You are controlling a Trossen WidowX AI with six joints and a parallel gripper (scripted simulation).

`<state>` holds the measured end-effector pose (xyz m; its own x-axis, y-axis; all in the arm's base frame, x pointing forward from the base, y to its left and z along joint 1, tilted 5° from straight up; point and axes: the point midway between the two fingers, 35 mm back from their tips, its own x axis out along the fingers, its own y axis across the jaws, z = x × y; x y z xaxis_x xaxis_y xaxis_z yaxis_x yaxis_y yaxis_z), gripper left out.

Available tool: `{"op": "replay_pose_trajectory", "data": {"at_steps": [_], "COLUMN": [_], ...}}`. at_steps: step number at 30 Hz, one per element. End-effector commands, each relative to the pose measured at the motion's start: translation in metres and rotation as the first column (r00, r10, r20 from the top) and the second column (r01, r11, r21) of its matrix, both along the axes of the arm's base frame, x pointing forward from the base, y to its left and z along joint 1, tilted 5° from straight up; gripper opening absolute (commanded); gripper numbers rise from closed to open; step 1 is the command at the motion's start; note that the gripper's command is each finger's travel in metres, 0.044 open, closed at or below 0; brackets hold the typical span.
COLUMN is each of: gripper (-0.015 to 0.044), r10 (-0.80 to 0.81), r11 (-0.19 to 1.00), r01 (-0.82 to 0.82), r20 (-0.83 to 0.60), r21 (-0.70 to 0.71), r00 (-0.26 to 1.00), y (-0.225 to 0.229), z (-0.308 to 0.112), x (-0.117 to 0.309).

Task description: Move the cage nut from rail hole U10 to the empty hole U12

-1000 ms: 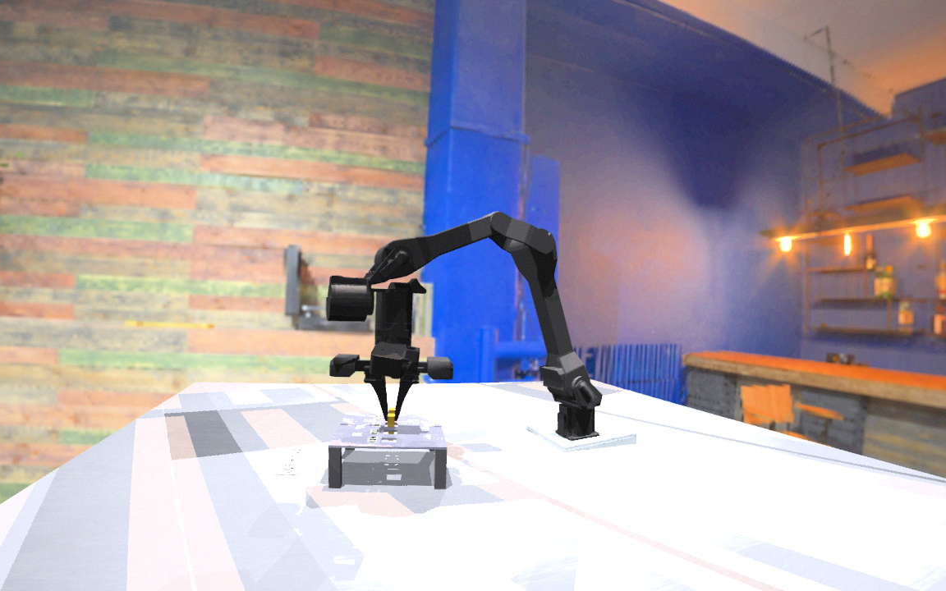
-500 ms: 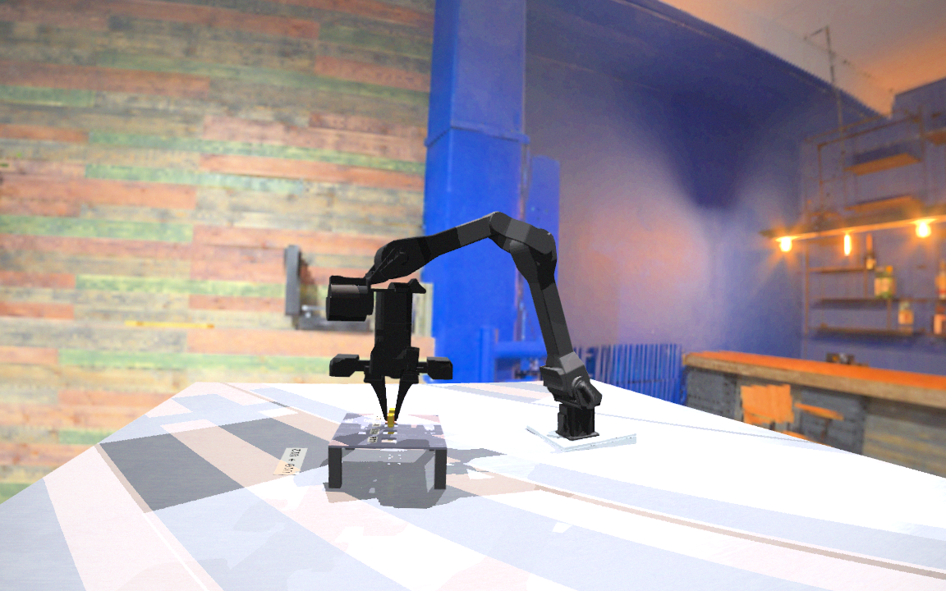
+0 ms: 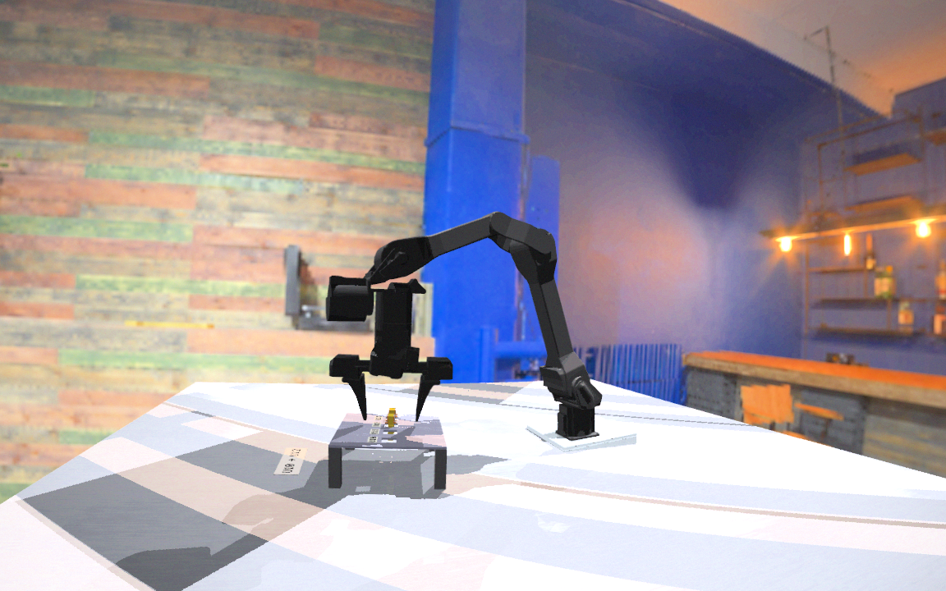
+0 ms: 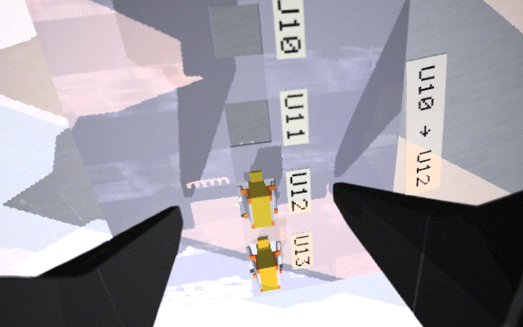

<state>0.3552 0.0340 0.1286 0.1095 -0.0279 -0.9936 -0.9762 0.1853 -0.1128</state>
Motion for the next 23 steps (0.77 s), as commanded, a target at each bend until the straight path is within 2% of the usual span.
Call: {"op": "replay_pose_trajectory", "data": {"at_steps": [1,7,23], "gripper": [0.0440,0.0440,0.0440], "r10": [0.000,0.000,0.000], "r11": [1.000,1.000,1.000], "r01": [0.000,0.000,0.000], "r20": [0.000,0.000,0.000], "r21": [0.000,0.000,0.000], "r00": [1.000,1.000,1.000], "y": [0.000,0.000,0.000], "z": [0.000,0.048,0.050], "x": [0.000,-0.005,-0.006]}}
